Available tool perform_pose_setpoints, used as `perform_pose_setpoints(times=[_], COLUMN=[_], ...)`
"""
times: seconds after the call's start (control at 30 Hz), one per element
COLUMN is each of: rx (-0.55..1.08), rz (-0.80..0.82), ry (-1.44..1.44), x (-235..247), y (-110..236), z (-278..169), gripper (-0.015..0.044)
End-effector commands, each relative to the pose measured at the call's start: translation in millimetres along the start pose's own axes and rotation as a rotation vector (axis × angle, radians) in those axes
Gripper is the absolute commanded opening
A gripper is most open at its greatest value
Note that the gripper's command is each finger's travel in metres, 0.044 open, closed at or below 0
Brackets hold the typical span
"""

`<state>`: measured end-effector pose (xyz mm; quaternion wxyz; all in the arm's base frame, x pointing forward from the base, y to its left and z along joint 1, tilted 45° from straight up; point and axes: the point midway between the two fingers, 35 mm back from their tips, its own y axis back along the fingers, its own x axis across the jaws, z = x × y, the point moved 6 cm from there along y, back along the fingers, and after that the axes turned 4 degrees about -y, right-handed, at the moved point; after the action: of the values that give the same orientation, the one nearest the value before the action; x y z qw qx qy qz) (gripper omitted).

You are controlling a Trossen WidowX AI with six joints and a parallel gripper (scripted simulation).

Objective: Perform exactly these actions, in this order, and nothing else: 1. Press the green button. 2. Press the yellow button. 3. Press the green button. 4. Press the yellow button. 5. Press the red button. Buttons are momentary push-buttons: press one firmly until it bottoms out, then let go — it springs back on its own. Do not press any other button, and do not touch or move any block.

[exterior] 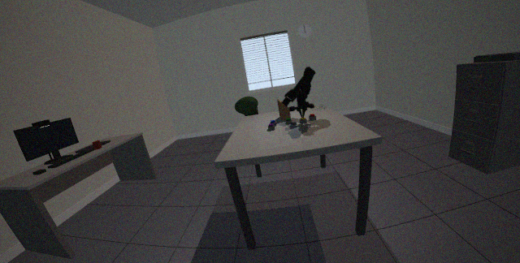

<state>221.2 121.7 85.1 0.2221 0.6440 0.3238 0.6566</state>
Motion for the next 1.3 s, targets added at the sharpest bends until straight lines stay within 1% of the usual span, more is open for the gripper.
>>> perform_pose_setpoints(times=[0.0, 0.1, 0.2, 0.23, 0.33, 0.4, 0.5, 0.57, 0.73, 0.8, 0.97, 1.03, 1.13, 1.17, 1.27], rx=[0.0, 0.003, 0.003, 0.002, 0.003, 0.003, 0.003, 0.003, 0.003, 0.004, 0.004, 0.005, 0.004, 0.004, 0.004], rz=[0.0, 0.001, 0.001, -0.001, -0.003, -0.001, -0.001, -0.004, -0.004, 0.002, 0.002, -0.002, 0.002, 0.005, 0.006], ry=[-0.001, -0.001, -0.001, -0.001, -0.002, -0.002, -0.002, -0.002, -0.002, -0.002, -0.002, -0.001, -0.001, -0.001, -0.002], x=[0, 0, 0, 0, -1, 0, 0, 9, 69, 82, 84, 83, 84, 84, 84], y=[11, 30, 34, 41, 83, 93, 93, 93, 93, 94, 92, 75, 40, 34, 32], z=[0, 0, 0, 1, 1, 0, 0, -3, -40, -53, -54, -53, -54, -55, -55], gripper=[0.002, 0.002, 0.002, 0.002, 0.002, 0.002, 0.002, 0.002, 0.002, 0.002, 0.002, 0.002, 0.002, 0.002, 0.002])
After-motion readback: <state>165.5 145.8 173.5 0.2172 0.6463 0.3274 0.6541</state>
